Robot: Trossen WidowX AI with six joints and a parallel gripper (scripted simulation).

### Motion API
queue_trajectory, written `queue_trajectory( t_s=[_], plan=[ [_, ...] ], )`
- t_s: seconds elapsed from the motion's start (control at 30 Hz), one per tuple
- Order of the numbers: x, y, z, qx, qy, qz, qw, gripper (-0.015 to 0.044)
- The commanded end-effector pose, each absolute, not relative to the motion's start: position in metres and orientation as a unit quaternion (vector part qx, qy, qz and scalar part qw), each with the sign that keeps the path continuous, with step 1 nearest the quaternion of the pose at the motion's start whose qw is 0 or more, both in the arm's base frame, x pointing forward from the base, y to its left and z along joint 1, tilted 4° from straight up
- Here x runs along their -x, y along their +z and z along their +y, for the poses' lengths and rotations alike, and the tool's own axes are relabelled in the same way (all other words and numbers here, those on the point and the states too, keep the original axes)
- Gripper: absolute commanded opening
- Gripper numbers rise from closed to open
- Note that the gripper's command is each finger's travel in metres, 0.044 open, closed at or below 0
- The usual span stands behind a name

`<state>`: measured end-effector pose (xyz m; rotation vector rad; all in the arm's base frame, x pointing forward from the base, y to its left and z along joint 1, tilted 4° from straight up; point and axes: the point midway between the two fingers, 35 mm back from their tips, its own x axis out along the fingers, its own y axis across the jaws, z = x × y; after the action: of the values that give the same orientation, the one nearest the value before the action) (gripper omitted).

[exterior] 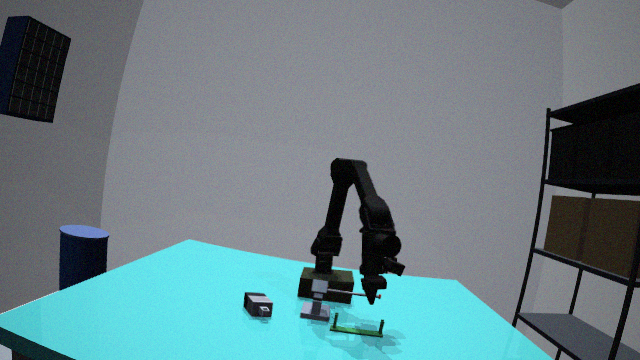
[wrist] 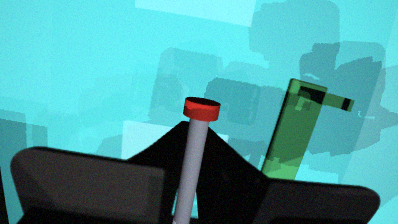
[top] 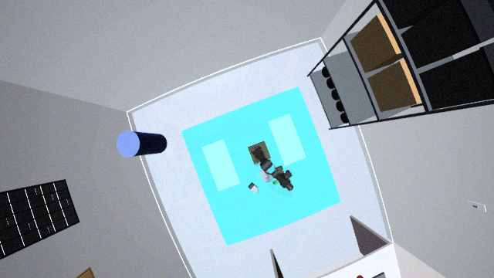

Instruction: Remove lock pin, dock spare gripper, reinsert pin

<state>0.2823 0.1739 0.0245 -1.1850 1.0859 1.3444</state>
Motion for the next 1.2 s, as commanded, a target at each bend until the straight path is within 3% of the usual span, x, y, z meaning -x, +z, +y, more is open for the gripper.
queue_trajectory(
  t_s=[0.0,1.17],
  plan=[
    [-0.284,0.027,0.178,0.490,0.555,0.448,0.501,0.0000],
    [-0.278,0.047,0.193,0.487,0.559,0.458,0.490,0.0000]
  ],
)
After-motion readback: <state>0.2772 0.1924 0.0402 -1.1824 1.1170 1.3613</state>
